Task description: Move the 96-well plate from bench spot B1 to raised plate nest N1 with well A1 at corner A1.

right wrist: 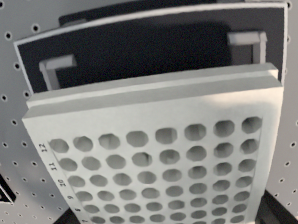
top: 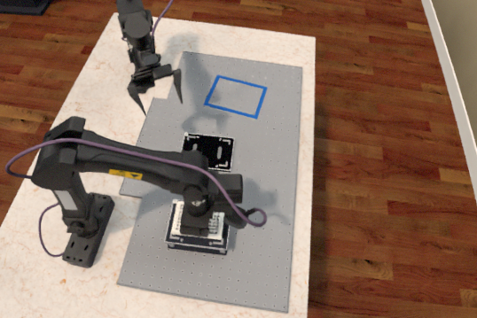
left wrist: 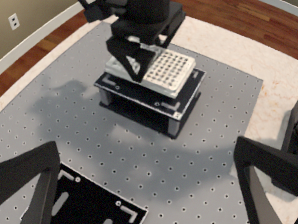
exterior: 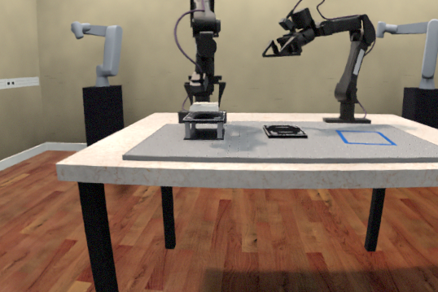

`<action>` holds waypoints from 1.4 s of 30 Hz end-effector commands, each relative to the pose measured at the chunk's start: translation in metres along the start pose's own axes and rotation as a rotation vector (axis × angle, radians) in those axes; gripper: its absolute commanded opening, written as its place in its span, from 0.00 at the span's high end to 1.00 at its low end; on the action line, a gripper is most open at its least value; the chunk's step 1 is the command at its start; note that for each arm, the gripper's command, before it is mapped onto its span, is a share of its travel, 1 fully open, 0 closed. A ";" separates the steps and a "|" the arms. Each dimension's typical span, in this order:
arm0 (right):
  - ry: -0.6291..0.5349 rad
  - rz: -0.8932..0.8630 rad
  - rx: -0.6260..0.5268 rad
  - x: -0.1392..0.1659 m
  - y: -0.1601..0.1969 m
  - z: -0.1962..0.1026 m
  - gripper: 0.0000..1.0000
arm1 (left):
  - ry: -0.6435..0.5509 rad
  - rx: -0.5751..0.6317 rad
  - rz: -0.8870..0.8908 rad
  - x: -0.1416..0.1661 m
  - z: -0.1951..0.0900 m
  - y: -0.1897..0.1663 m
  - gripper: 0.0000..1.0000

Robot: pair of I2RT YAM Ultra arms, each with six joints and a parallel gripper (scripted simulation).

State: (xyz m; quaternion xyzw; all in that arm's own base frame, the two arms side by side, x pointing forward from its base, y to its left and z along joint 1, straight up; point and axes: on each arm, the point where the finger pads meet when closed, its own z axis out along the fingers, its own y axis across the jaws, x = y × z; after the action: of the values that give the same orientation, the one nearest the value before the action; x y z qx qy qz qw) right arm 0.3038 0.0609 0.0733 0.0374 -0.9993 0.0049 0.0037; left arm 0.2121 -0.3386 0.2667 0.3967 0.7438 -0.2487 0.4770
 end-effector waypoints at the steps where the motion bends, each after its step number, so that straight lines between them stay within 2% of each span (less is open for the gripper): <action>1: -0.066 0.028 -0.011 -0.011 -0.004 -0.006 0.20 | -0.034 -0.001 -0.004 -0.015 -0.005 0.003 0.00; 23: -0.052 0.025 -0.009 -0.008 -0.004 -0.004 0.20 | -0.034 -0.001 -0.004 -0.015 -0.005 0.003 0.00; 26: -0.015 0.003 -0.002 -0.005 0.000 0.001 0.20 | -0.034 -0.001 -0.004 -0.015 -0.005 0.003 0.00; 42: -0.024 -0.001 0.003 -0.006 0.000 0.035 0.20 | -0.034 -0.001 -0.004 -0.015 -0.005 0.003 0.00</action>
State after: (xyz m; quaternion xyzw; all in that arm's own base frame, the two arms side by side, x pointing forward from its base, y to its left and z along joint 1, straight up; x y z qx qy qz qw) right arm 0.3037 0.0601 0.0511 0.0345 -0.9994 0.0042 0.0050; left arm 0.2121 -0.3386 0.2667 0.3967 0.7438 -0.2487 0.4770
